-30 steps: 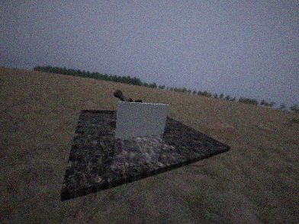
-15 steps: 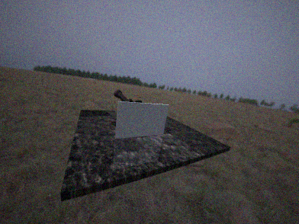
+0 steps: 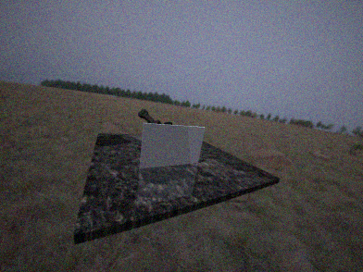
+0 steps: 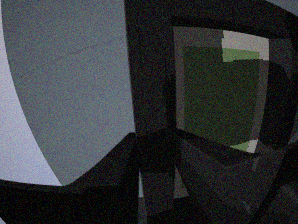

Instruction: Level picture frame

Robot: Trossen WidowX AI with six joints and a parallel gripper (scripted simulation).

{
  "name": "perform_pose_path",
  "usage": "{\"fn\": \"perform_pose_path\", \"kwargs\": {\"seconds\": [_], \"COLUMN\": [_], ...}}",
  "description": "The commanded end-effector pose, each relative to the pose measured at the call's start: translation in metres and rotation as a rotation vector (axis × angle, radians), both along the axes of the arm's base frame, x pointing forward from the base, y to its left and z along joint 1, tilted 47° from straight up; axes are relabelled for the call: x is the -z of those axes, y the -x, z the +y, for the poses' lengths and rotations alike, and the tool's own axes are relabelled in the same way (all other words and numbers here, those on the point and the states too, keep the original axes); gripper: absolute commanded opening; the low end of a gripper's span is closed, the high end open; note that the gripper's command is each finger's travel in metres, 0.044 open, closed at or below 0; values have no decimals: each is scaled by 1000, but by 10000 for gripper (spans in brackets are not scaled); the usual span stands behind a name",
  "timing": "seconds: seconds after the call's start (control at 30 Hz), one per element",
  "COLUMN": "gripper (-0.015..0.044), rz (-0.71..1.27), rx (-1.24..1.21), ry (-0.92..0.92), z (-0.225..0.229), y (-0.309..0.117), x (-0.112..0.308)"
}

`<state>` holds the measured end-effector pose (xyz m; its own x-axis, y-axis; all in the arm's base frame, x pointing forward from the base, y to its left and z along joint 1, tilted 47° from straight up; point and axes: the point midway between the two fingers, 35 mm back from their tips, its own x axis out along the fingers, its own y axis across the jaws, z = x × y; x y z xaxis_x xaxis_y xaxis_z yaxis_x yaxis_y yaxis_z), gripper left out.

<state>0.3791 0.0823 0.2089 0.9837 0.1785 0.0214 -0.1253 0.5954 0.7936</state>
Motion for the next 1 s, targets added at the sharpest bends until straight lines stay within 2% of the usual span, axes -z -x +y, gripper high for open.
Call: {"fn": "perform_pose_path", "kwargs": {"seconds": [0.0,0.37,0.97], "gripper": [0,0,0], "rz": [0,0,-26], "rx": [1,0,4], "ry": [0,5,139], "z": [0,0,1], "y": [0,0,0], "x": [0,1,-1]}}
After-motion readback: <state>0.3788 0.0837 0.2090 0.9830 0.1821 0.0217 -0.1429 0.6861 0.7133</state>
